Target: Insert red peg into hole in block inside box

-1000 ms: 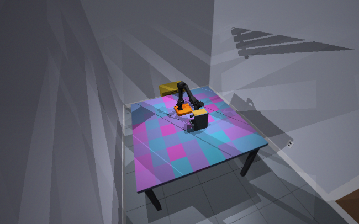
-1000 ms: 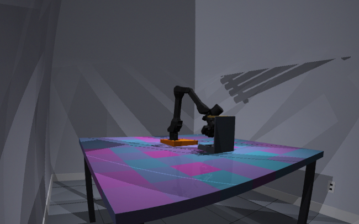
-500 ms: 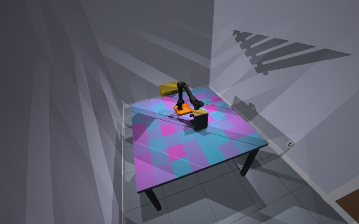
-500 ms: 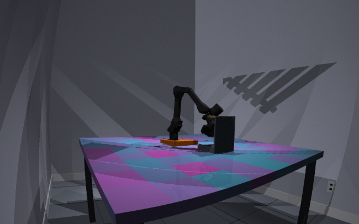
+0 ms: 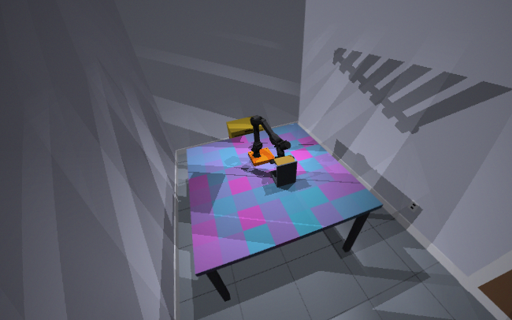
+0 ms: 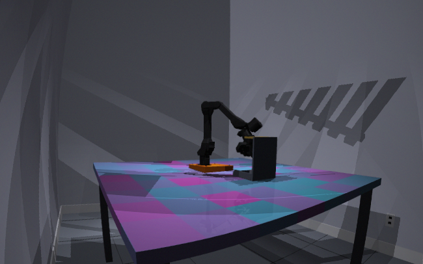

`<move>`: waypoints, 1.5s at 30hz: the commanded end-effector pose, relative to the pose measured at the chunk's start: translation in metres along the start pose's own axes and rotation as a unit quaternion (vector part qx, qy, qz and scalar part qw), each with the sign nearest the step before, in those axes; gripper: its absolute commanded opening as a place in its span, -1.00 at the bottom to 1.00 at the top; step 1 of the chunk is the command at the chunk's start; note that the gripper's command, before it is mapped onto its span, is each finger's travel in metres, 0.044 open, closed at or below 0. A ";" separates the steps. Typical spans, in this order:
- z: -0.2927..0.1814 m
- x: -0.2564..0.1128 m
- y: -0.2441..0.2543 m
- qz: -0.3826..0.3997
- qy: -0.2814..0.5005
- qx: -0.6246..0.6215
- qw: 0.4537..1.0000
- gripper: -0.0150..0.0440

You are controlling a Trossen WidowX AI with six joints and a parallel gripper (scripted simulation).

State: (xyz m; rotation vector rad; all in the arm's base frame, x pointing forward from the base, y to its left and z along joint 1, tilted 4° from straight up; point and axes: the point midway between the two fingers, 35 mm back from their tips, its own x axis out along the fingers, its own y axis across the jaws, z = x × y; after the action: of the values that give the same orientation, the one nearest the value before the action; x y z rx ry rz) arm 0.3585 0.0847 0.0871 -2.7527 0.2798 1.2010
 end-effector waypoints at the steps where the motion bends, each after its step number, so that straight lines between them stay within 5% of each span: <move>1: -0.003 -0.009 0.000 0.001 0.000 0.002 1.000 0.25; 12: -0.007 -0.023 0.001 0.002 -0.004 0.001 1.000 0.25; 19: -0.006 -0.020 0.001 0.000 -0.004 -0.001 1.000 -0.37; 24: -0.006 -0.020 0.001 0.000 -0.004 -0.001 1.000 -0.48; 45: 0.007 -0.009 0.001 0.002 -0.004 0.001 1.000 -0.49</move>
State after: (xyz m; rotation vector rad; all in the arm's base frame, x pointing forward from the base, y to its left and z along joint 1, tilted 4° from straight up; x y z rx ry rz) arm 0.3508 0.0868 0.1001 -2.7556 0.2720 1.1861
